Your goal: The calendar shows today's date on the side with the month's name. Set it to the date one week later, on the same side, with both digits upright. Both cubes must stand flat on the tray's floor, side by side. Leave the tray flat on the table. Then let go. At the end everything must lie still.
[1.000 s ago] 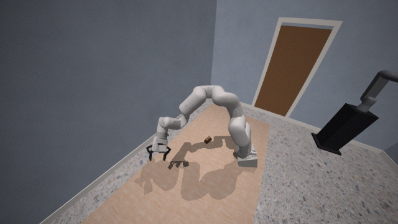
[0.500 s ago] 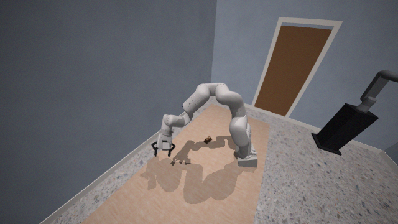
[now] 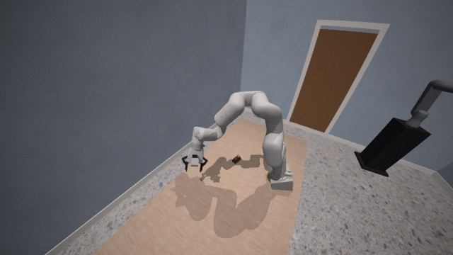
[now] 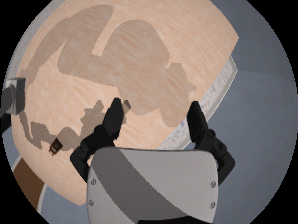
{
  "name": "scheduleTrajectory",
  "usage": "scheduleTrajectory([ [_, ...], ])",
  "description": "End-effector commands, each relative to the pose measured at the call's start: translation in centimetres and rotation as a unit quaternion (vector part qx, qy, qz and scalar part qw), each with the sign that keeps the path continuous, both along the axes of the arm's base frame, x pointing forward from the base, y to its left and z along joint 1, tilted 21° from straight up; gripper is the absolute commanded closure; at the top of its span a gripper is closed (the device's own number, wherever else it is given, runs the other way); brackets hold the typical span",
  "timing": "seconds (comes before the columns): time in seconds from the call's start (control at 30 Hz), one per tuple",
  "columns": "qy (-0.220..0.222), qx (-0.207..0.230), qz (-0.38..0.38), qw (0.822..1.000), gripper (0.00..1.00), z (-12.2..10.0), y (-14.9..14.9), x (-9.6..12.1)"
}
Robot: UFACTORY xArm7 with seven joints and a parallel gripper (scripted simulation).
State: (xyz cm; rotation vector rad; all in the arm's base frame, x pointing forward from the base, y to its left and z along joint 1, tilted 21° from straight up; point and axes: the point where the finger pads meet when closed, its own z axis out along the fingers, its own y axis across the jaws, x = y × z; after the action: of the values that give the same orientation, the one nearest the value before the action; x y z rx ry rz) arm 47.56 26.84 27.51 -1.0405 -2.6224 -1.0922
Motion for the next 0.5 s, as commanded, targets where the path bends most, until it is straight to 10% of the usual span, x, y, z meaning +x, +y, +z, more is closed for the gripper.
scheduleTrajectory([
  [0.0, 0.017, -0.020, -0.053, 0.998, 0.00, -1.2, -3.8, -0.4],
  [0.47, 0.034, -0.038, -0.105, 0.993, 0.00, -2.5, -7.3, -1.1],
])
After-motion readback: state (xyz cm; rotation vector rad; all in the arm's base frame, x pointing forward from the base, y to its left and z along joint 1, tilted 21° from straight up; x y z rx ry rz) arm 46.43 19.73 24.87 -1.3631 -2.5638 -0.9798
